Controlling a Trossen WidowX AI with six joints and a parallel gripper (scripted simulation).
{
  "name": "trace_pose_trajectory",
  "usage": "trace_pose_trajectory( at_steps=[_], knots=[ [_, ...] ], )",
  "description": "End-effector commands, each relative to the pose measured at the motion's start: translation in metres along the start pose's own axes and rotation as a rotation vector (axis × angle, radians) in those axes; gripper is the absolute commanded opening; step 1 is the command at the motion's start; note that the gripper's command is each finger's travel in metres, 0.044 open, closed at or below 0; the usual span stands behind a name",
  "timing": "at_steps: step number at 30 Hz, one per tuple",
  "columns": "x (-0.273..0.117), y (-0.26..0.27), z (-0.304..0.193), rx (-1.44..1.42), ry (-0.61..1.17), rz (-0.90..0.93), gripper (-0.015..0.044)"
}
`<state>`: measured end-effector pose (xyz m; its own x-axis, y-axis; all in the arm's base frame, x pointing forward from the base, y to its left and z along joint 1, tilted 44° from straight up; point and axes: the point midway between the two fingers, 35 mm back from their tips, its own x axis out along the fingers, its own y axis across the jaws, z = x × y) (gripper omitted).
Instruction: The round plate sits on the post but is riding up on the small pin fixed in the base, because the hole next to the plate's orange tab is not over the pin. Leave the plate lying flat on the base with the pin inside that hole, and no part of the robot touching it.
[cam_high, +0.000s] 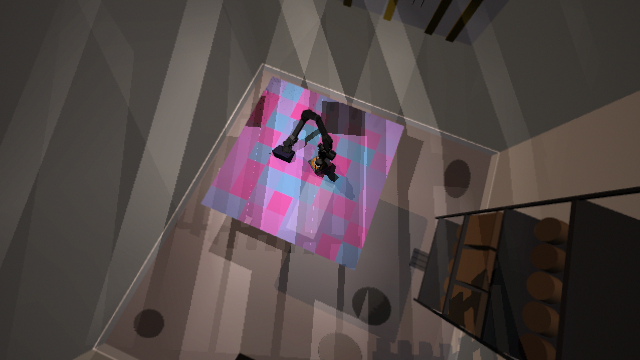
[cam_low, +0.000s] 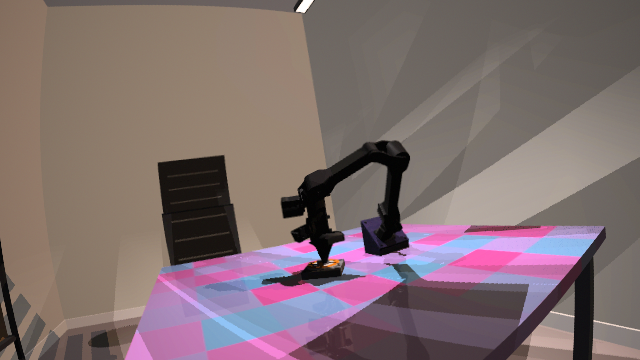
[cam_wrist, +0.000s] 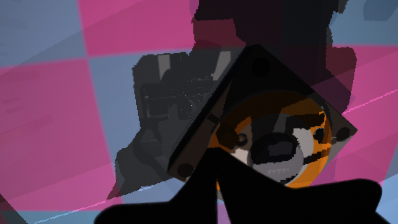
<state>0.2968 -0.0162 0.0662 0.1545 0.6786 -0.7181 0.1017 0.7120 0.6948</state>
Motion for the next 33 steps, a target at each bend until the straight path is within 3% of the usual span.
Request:
trace_pose_trajectory(
  at_steps=[1,12,33],
  knots=[
    [0.001,-0.001,0.004,0.002,-0.001,0.000,0.0000],
    [-0.044,-0.001,0.001,0.003,0.000,-0.002,0.0000],
    [-0.035,-0.002,0.001,0.011,0.000,0.003,0.0000]
  ],
)
